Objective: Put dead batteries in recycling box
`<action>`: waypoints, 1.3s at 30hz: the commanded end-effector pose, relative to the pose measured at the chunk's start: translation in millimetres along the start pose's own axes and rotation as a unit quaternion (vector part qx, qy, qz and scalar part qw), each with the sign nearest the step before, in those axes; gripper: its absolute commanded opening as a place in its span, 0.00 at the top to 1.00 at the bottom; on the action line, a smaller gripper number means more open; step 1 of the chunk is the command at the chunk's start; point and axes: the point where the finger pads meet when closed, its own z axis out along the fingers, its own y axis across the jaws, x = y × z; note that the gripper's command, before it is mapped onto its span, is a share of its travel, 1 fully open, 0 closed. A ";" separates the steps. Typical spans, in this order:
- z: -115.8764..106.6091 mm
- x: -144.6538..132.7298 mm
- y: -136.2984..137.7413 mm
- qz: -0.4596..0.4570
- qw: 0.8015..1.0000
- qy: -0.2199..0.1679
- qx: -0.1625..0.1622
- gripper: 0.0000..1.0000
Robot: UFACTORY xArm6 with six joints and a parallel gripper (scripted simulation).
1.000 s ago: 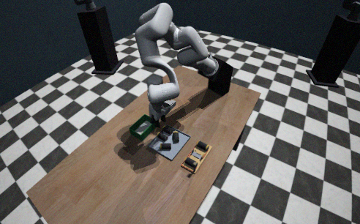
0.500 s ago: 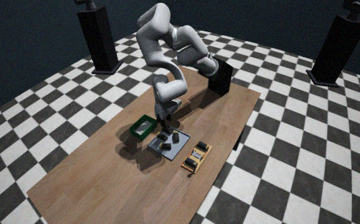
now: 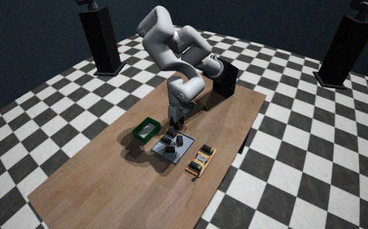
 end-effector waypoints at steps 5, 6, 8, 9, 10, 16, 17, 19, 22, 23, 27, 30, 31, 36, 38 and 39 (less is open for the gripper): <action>-0.3 1.3 -0.4 0.014 1.000 -0.003 -0.004 0.49; -0.3 1.3 -0.4 0.021 1.000 -0.003 -0.004 0.49; -0.3 1.3 -0.4 0.021 1.000 -0.003 -0.004 0.49; -0.3 1.3 -0.4 0.029 1.000 -0.003 -0.004 0.49; -0.3 1.3 -0.4 0.038 0.999 -0.003 -0.004 0.49; -0.3 1.3 -0.4 0.128 0.992 -0.003 -0.004 0.49; -0.3 1.3 -0.4 0.147 0.989 -0.003 -0.004 0.49; -0.3 1.3 -0.4 0.185 0.983 -0.002 -0.004 0.49; -0.3 1.3 -0.4 0.230 0.973 -0.002 -0.004 0.49; -0.3 1.3 -0.4 0.246 0.969 -0.002 -0.004 0.49; -0.3 1.3 -0.4 0.285 0.958 -0.002 -0.004 0.49; -0.3 1.3 -0.4 0.337 0.941 -0.002 -0.004 0.49; -0.3 1.3 -0.4 0.351 0.936 -0.002 -0.004 0.49; -0.3 1.3 -0.4 0.405 0.914 -0.001 -0.005 0.49; -0.3 1.3 -0.4 0.415 0.910 -0.001 -0.005 0.49; -0.3 1.3 -0.4 0.419 0.908 -0.001 -0.005 0.49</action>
